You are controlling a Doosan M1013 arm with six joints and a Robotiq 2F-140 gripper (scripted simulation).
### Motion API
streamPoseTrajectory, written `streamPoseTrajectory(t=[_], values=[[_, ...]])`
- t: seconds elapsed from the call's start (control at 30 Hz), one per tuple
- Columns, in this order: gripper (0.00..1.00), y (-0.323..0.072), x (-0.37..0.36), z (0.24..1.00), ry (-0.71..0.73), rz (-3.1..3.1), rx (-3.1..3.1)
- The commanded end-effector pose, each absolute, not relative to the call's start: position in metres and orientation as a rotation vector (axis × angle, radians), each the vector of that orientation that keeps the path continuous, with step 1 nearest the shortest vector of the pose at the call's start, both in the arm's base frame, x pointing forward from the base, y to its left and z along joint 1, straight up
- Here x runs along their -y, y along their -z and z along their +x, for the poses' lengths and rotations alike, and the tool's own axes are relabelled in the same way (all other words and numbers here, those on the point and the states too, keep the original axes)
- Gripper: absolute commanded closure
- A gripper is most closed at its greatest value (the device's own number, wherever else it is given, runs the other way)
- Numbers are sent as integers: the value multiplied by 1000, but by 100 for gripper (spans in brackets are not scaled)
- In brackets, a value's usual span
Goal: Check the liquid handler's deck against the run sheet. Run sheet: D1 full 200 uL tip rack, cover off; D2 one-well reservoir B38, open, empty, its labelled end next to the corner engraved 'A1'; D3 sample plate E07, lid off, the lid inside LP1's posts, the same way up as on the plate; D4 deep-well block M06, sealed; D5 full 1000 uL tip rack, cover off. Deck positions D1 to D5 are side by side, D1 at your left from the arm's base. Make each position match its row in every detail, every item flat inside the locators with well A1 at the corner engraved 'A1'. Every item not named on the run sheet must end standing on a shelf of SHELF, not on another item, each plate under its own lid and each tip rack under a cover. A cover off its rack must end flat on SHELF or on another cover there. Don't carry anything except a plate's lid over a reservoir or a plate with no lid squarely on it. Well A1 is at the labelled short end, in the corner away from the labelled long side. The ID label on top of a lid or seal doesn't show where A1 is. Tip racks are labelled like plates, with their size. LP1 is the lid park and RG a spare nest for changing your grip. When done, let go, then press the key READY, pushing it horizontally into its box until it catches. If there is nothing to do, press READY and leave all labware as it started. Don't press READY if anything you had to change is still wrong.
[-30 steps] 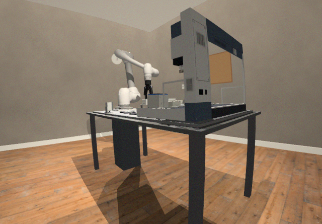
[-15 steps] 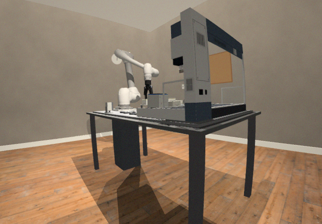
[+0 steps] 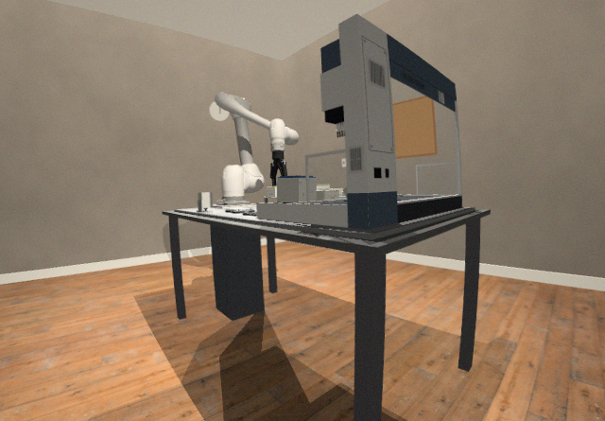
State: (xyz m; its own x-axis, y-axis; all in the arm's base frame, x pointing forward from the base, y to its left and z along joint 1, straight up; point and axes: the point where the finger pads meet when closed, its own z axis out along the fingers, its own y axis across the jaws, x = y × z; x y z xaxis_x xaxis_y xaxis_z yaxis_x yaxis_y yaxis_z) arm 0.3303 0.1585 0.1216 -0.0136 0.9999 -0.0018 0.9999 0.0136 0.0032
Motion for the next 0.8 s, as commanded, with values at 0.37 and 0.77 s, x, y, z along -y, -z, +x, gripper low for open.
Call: streamPoseTrajectory(t=[0.37, 0.77], values=[[33, -129, -159, 331, -3, 2204, -2234], [33, -149, -159, 331, -3, 2204, -2234]])
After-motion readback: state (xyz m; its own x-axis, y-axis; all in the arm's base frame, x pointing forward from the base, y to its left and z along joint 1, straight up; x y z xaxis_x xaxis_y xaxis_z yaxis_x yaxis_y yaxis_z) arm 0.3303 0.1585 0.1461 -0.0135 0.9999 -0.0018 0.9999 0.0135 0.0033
